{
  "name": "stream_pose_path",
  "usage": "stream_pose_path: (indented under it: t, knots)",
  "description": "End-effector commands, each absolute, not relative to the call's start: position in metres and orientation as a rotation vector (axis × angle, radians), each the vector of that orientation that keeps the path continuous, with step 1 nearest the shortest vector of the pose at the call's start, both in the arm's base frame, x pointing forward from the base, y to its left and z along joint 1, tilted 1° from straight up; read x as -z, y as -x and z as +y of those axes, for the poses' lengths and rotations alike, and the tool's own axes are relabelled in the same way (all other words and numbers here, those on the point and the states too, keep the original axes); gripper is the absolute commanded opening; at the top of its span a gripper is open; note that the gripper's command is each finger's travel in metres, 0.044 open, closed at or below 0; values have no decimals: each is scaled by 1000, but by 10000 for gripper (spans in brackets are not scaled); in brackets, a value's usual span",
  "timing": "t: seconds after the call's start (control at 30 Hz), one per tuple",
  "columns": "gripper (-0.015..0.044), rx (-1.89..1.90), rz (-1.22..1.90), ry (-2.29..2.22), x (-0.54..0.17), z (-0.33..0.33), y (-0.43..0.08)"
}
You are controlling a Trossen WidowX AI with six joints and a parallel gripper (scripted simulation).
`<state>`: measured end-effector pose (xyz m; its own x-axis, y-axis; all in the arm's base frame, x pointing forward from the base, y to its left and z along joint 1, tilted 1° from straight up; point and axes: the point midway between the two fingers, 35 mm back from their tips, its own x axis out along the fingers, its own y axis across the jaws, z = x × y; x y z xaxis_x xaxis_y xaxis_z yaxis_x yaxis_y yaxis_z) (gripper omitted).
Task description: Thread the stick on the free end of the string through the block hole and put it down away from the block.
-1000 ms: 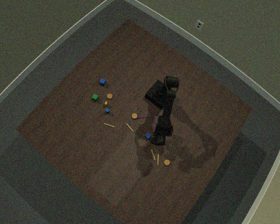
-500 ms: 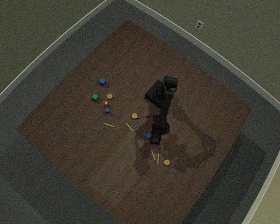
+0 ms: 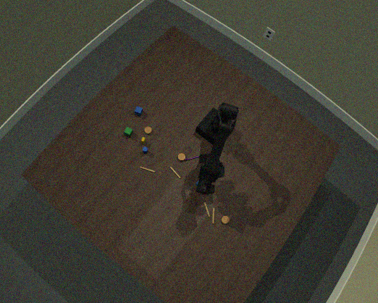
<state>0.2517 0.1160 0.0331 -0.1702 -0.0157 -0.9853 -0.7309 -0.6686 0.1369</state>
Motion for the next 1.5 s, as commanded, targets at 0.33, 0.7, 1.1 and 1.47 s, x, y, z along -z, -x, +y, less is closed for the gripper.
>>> stream_pose_path:
  t: [0.33, 0.7, 1.1, 1.47]
  knots:
    - [0, -2050, 714, 1662, -32, 97, -255]
    - [0, -2172, 569, 1709, -32, 82, -257]
    - [0, -2292, 395, 1748, -33, 65, -258]
    - [0, -2396, 207, 1781, -33, 50, -259]
